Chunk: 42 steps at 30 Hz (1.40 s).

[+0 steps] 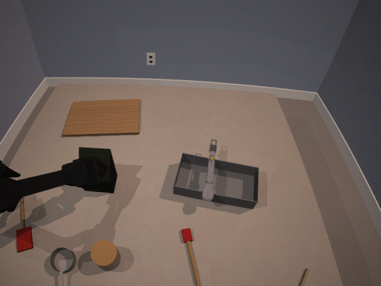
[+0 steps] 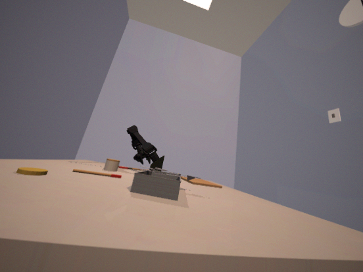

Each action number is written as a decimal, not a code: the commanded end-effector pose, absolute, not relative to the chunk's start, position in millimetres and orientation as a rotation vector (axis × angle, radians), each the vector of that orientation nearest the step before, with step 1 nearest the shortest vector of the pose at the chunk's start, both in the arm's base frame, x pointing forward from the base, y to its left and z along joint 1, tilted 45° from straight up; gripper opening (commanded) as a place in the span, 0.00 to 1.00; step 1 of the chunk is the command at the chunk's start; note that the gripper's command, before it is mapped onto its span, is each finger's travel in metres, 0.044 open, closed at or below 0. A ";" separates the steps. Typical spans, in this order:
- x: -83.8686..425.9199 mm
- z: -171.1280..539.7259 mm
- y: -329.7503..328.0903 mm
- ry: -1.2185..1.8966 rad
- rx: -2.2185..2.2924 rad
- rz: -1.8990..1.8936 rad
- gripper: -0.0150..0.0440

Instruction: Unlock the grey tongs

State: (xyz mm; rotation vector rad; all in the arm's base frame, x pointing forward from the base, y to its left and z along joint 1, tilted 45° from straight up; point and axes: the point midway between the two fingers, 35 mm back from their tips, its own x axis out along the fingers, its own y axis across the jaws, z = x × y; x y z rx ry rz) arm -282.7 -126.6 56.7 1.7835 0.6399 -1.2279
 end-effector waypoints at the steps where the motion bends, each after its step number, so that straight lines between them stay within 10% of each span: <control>1: -282.3 56.7 -127.3 0.641 1.782 -1.226 0.89; 6: -285.7 59.9 -135.8 0.679 1.738 -1.257 0.69; 42: -239.0 229.7 -354.2 0.961 0.548 -1.666 0.69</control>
